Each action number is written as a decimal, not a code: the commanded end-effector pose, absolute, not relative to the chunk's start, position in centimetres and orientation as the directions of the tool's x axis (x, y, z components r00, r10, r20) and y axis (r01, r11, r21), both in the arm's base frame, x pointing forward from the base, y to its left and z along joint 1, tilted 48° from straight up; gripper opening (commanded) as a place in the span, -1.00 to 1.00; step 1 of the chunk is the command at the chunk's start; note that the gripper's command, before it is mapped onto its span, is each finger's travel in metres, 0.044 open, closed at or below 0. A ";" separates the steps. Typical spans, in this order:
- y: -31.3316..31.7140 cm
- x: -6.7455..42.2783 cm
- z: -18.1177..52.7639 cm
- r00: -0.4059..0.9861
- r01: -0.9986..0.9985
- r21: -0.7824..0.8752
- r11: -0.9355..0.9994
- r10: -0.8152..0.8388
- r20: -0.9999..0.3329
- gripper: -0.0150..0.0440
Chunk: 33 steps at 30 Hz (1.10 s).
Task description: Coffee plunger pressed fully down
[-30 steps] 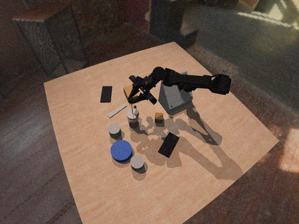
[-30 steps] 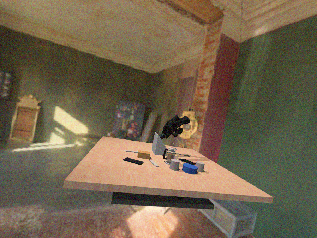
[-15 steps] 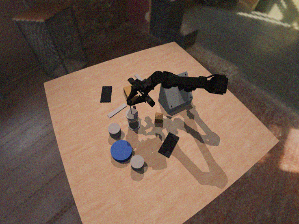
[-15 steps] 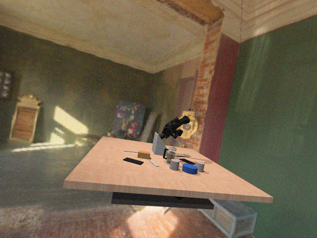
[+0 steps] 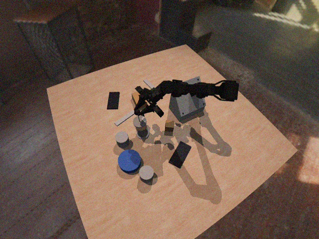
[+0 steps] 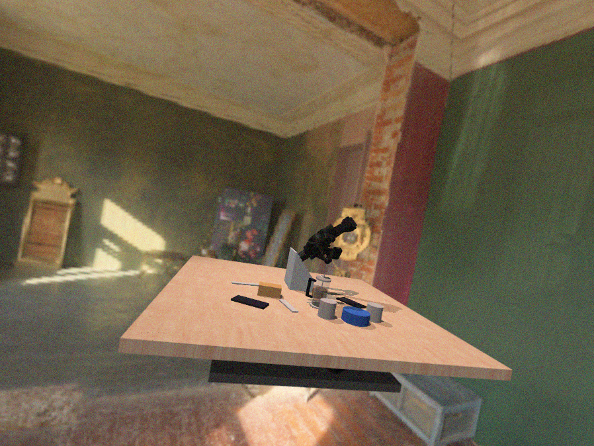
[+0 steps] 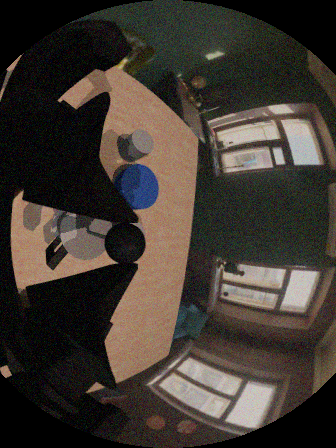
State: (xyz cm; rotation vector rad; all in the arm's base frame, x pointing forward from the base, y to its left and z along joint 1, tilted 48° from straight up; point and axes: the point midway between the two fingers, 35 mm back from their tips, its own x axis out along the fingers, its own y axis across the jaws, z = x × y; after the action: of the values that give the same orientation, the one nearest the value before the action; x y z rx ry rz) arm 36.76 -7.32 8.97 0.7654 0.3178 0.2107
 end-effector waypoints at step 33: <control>-3.6 38.3 5.3 0.906 -0.069 0.737 0.673 0.352 -0.236 -0.09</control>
State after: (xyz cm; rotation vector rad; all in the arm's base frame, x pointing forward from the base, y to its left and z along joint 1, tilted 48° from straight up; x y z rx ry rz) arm 38.34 -4.60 6.16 0.7854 0.3369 0.2199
